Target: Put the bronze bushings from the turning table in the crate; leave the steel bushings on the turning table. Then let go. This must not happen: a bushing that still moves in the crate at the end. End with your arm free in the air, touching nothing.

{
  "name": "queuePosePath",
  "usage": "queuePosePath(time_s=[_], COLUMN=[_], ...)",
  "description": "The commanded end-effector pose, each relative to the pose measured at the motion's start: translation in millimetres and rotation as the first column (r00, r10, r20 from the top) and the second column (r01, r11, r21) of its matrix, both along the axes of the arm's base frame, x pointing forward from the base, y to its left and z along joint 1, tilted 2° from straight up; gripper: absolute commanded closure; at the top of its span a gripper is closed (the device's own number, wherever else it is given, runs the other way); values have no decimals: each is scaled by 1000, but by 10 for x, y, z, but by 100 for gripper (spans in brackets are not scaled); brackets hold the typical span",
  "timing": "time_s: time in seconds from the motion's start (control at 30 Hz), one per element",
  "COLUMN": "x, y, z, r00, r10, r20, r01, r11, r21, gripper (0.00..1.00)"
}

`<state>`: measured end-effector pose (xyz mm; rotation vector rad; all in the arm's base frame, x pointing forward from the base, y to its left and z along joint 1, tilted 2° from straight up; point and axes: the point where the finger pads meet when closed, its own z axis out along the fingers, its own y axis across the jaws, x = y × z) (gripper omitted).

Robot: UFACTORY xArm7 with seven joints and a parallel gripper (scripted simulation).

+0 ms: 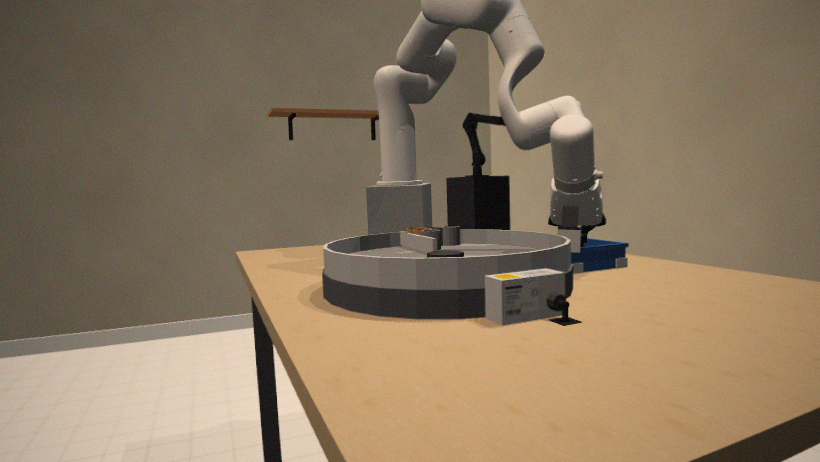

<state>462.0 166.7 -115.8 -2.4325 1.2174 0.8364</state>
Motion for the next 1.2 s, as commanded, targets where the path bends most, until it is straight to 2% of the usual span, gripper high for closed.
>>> queuePosePath(time_s=[0.0, 0.87, 1.17], x=[18, 18, 10], y=[3, 3, 10], z=[15, 29, 293], r00=[1000, 1000, 1000], r10=[0, 0, 0], r20=[4, 4, 4], r01=[0, 0, 0], r11=[1000, 1000, 1000], r21=[1, 1, 1], gripper=[88, 88, 88])
